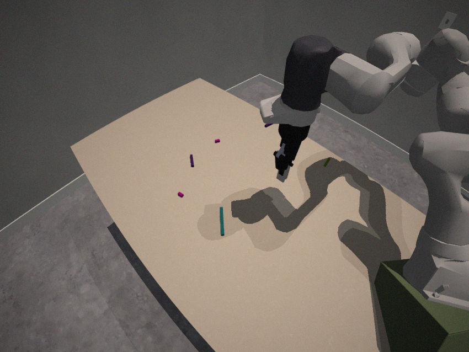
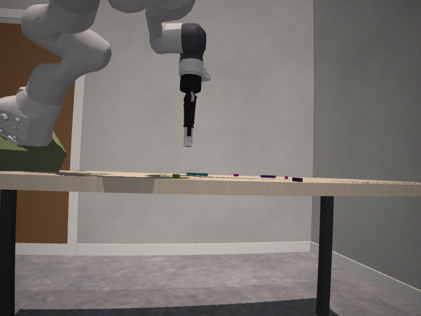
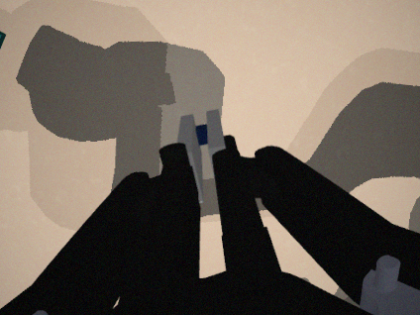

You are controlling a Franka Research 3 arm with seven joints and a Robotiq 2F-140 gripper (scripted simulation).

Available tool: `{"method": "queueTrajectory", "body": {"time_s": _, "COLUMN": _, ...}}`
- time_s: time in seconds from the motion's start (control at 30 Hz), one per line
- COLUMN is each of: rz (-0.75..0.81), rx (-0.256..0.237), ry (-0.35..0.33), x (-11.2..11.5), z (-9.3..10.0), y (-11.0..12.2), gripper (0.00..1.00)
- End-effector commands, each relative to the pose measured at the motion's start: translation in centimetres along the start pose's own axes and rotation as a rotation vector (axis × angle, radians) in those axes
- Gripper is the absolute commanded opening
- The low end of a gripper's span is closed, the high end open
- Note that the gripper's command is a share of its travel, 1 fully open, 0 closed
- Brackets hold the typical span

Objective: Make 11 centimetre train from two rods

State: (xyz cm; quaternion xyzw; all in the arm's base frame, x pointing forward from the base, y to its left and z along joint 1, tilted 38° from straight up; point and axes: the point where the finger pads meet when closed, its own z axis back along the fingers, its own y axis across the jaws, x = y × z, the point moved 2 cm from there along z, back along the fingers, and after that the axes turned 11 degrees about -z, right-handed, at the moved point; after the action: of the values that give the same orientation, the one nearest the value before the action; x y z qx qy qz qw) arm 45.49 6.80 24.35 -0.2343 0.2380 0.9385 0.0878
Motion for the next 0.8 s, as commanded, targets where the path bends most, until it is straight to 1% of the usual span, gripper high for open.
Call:
{"method": "queueTrajectory", "body": {"time_s": 0.0, "rz": 0.167, "rx": 0.001, "ry": -0.002, "x": 0.0, "z": 0.0, "y": -0.7, "gripper": 0.12}}
{"method": "queueTrajectory", "body": {"time_s": 0.37, "rz": 0.380, "rx": -0.001, "ry": 0.001, "x": 0.6, "z": 0.2, "y": -3.1, "gripper": 0.12}}
{"method": "queueTrajectory", "body": {"time_s": 0.43, "rz": 0.380, "rx": -0.001, "ry": 0.001, "x": 0.6, "z": 0.2, "y": -3.1, "gripper": 0.12}}
{"method": "queueTrajectory", "body": {"time_s": 0.47, "rz": 0.432, "rx": -0.001, "ry": 0.002, "x": 0.8, "z": 0.2, "y": -3.7, "gripper": 0.12}}
{"method": "queueTrajectory", "body": {"time_s": 0.77, "rz": 0.605, "rx": -0.003, "ry": 0.005, "x": 1.4, "z": 0.3, "y": -5.6, "gripper": 0.12}}
